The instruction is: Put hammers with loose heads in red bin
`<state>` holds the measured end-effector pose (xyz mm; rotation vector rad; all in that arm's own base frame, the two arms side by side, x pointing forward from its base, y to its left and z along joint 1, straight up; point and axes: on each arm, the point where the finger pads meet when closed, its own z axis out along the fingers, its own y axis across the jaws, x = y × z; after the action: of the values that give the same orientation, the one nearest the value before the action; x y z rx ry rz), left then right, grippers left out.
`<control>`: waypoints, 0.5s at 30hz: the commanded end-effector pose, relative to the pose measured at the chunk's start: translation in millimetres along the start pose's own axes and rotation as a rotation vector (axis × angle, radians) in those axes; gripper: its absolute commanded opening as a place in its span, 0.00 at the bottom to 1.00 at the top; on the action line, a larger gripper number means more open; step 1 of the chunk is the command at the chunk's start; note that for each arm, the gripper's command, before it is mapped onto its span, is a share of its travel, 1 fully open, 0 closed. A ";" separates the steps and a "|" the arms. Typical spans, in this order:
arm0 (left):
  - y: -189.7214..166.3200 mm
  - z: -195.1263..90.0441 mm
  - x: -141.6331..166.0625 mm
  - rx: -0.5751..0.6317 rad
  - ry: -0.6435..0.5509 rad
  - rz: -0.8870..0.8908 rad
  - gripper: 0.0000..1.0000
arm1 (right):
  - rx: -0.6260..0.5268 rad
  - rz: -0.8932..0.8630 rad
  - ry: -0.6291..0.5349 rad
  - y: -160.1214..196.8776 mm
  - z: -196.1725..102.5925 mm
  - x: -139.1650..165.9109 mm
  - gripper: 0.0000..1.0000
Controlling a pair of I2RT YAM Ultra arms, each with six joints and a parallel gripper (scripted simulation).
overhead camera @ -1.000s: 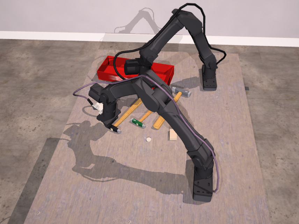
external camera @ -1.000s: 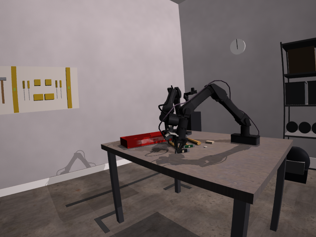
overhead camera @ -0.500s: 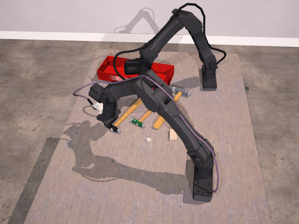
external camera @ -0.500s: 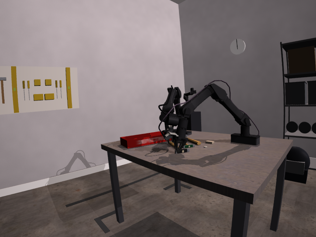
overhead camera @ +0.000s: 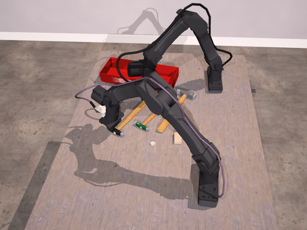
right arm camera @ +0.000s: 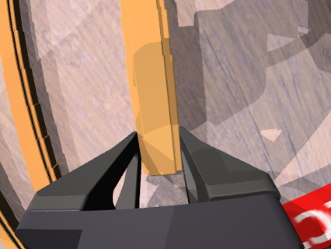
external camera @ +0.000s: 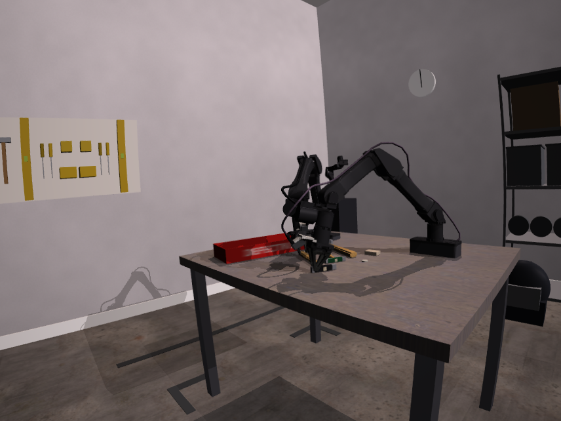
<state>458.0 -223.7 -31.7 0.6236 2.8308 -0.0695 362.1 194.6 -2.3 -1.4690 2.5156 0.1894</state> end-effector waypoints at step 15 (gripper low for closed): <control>39.0 -13.0 -8.5 0.003 -0.036 0.001 0.12 | -0.031 0.046 0.139 7.3 5.8 41.9 0.21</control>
<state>460.7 -218.4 -31.7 0.6345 2.8362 -0.1356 365.1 199.6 -0.1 -1.4617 2.4928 0.2097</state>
